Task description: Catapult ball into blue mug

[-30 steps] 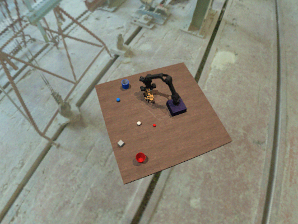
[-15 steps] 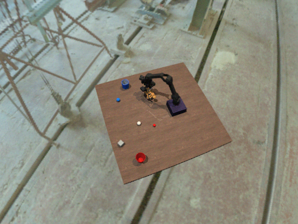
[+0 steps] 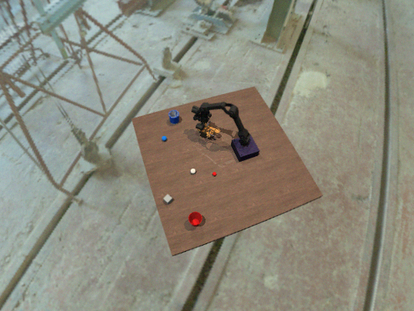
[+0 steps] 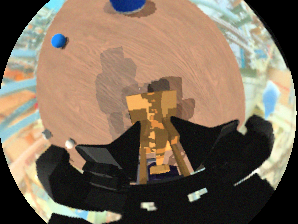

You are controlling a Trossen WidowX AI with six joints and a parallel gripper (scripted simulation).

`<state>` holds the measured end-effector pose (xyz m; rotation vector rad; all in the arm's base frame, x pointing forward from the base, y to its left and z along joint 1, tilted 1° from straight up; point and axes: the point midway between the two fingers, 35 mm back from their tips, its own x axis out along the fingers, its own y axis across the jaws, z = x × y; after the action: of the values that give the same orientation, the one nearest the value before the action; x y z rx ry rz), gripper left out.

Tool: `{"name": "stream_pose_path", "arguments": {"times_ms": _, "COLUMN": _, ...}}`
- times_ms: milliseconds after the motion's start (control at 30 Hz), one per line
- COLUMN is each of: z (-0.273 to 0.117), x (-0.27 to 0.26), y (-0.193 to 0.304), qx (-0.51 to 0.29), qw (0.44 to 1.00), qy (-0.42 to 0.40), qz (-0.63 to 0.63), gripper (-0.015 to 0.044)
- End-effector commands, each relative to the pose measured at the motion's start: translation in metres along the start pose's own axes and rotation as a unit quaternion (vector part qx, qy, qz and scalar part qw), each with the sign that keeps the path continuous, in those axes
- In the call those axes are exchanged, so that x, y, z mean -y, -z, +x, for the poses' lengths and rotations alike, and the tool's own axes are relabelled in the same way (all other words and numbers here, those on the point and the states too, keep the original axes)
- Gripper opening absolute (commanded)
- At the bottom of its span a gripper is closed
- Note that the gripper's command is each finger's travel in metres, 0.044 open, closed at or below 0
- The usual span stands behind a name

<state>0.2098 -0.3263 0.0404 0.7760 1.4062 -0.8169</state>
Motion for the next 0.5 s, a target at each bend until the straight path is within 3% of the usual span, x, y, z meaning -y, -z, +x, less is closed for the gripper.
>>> {"name": "stream_pose_path", "arguments": {"times_ms": 0, "z": -0.004, "x": -0.006, "y": -0.004, "qx": 0.006, "qw": 1.0, "qy": -0.002, "qz": -0.022, "gripper": 0.0}}
{"name": "stream_pose_path", "arguments": {"times_ms": 467, "z": 0.013, "x": -0.006, "y": -0.005, "qx": 0.006, "qw": 1.0, "qy": -0.002, "qz": -0.022, "gripper": 0.0}}
